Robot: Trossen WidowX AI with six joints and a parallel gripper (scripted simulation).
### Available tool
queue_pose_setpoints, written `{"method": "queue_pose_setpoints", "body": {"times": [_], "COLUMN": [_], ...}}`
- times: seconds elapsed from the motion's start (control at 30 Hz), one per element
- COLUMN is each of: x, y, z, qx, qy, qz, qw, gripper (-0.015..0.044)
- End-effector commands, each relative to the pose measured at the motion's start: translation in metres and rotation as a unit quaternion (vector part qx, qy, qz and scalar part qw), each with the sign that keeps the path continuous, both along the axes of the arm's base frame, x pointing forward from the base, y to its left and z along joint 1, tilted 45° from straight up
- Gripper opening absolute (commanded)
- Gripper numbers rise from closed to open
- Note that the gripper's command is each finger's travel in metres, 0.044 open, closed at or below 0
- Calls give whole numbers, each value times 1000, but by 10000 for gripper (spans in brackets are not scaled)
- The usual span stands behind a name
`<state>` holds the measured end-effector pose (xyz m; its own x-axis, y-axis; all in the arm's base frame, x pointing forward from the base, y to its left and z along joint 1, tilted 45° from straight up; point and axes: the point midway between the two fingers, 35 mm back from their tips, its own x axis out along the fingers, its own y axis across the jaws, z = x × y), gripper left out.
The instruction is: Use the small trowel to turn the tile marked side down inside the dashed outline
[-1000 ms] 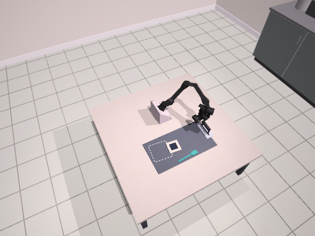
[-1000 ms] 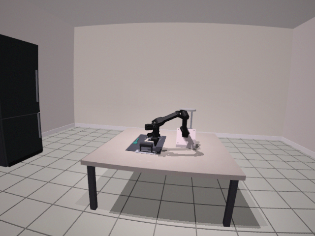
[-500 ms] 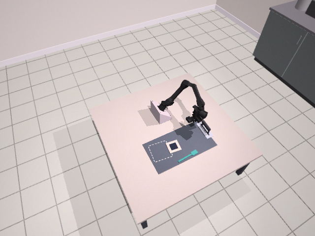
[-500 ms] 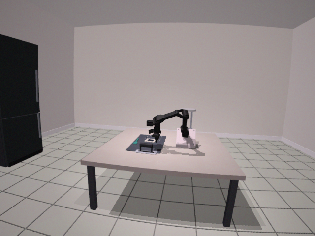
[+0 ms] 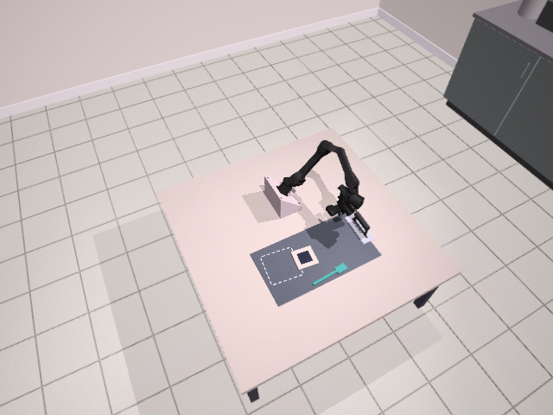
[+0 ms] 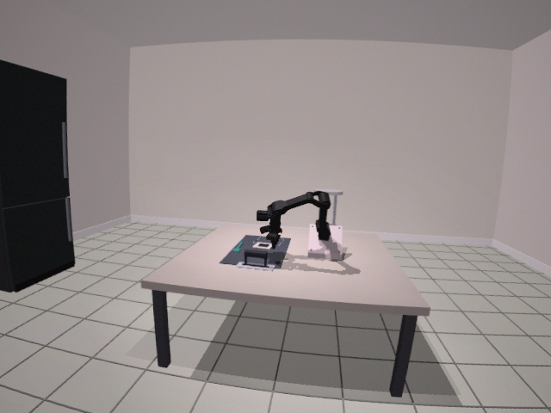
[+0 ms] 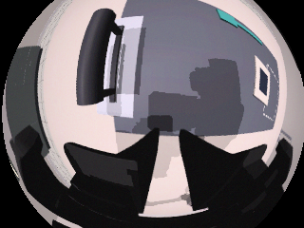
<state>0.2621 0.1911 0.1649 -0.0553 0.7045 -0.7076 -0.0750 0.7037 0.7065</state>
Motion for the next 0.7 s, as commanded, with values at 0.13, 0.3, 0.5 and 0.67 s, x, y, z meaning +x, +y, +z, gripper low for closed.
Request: {"method": "queue_pose_setpoints", "body": {"times": [0.13,0.3,0.5,0.67], "x": [0,0,0,0], "y": [0,0,0,0], "z": [0,0,0,0], "qx": [0,0,0,0], "qy": [0,0,0,0], "qz": [0,0,0,0], "qw": [1000,1000,1000,1000], "gripper": [100,100,0,0]}}
